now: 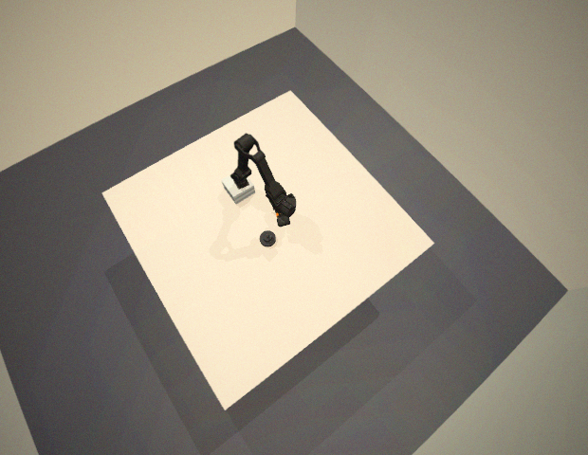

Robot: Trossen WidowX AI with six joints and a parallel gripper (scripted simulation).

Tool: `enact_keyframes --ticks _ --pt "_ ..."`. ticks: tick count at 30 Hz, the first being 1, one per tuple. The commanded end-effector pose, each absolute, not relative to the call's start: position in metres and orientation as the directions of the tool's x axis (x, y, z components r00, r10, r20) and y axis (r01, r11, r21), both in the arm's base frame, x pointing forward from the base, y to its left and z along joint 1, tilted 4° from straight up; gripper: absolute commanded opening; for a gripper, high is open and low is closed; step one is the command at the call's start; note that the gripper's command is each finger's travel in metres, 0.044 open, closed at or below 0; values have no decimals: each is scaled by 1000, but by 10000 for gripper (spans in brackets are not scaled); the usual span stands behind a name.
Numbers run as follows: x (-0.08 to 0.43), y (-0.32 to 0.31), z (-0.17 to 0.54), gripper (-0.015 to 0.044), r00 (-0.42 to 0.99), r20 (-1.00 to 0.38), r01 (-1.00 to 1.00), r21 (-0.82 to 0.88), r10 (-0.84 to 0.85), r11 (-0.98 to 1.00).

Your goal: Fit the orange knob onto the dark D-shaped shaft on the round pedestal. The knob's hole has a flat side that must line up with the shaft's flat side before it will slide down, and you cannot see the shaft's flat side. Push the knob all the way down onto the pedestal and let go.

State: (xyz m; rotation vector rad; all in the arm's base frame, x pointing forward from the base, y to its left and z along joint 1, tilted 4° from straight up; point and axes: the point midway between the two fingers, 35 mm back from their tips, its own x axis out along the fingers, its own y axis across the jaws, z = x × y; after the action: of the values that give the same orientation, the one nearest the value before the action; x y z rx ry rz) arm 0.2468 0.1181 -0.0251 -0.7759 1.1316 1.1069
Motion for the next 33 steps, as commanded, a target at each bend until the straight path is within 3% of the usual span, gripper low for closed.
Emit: enact_keyframes --ticks 1,33 --pt "245 114 -24 180 64 -938 -954 43 342 297" --pt "234 79 -32 180 207 -623 -954 43 754 297"
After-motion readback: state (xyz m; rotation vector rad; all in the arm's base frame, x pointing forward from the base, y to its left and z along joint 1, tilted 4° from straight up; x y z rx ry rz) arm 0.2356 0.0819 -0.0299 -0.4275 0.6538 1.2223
